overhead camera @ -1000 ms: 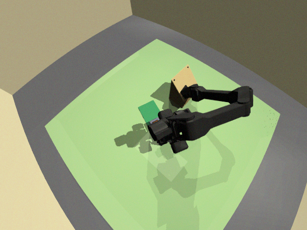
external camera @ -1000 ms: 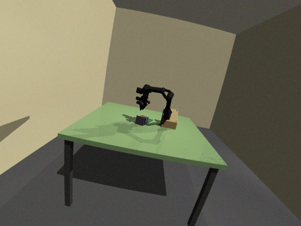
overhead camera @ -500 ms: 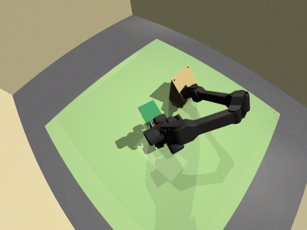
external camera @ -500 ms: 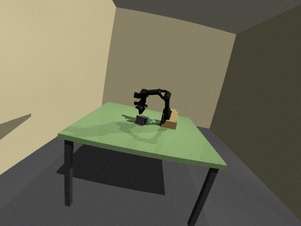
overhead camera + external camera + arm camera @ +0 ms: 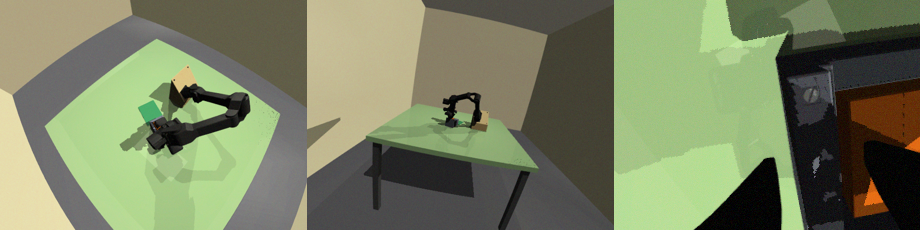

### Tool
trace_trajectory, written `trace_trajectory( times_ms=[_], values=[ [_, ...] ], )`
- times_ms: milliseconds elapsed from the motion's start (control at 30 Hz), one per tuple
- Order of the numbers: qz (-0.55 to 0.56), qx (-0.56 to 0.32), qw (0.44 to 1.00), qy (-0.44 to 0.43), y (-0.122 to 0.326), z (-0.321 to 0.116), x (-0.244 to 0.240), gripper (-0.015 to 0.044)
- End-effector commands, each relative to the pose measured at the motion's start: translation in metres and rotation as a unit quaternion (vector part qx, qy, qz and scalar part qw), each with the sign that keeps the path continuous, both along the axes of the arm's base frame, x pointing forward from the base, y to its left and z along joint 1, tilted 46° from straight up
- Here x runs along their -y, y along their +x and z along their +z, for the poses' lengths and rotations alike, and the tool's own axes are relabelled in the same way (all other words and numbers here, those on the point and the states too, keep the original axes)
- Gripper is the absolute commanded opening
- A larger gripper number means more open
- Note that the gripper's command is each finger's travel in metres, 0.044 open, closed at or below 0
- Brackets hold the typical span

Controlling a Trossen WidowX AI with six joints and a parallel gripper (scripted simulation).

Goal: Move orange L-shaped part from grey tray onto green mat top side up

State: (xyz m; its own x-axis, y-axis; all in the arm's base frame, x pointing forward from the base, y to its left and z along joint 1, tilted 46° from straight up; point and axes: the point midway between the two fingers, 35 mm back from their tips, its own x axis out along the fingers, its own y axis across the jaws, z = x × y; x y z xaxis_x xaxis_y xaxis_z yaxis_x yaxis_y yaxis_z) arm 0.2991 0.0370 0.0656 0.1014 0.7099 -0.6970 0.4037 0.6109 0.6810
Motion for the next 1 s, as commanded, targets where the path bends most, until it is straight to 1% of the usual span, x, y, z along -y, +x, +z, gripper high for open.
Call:
trace_trajectory(
  times_ms=[0, 467, 967],
  values=[
    [0.000, -0.003, 1.000, 0.003, 0.000, -0.005, -0.006, 0.0180],
    [0.001, -0.003, 1.000, 0.004, 0.001, -0.021, -0.023, 0.0180],
    [0.001, -0.003, 1.000, 0.004, 0.001, -0.021, -0.024, 0.0180]
  ],
)
